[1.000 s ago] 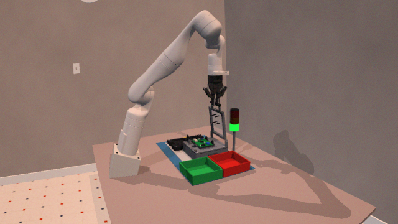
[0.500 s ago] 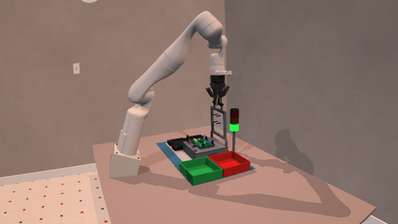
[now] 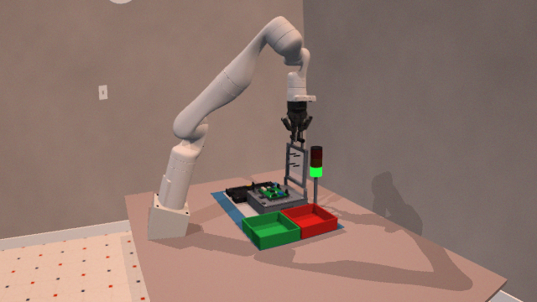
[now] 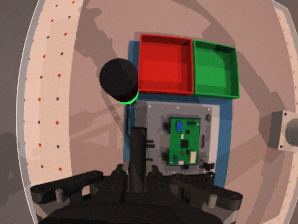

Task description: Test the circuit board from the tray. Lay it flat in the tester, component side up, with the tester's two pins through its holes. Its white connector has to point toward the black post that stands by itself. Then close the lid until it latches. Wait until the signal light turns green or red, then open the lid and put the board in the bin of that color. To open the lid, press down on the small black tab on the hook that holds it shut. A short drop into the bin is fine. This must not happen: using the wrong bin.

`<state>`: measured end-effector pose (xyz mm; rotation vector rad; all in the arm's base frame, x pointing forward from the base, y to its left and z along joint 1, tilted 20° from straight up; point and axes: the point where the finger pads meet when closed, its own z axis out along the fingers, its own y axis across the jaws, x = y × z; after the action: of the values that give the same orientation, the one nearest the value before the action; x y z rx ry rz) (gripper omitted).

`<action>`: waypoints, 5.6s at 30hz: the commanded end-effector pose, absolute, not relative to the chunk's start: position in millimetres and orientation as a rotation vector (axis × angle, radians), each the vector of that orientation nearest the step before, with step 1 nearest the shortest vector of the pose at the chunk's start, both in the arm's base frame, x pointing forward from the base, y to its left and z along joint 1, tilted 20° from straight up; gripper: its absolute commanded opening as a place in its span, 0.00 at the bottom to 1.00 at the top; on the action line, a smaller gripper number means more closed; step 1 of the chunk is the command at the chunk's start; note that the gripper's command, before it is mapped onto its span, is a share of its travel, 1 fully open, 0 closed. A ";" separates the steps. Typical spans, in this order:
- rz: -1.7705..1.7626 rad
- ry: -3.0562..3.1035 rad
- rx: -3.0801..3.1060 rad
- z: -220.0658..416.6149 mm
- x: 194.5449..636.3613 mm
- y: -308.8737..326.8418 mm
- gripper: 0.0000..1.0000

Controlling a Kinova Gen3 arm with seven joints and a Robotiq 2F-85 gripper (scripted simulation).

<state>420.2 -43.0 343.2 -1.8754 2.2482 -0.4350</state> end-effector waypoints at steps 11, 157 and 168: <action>-0.439 2.243 -1.869 345.6 435.1 -45.9 0.00; -0.439 2.244 -1.869 401.0 423.8 -41.2 1.00; -0.439 2.244 -1.869 401.0 423.8 -41.2 1.00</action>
<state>423.8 -41.4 400.5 -1.8697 2.2449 -0.4379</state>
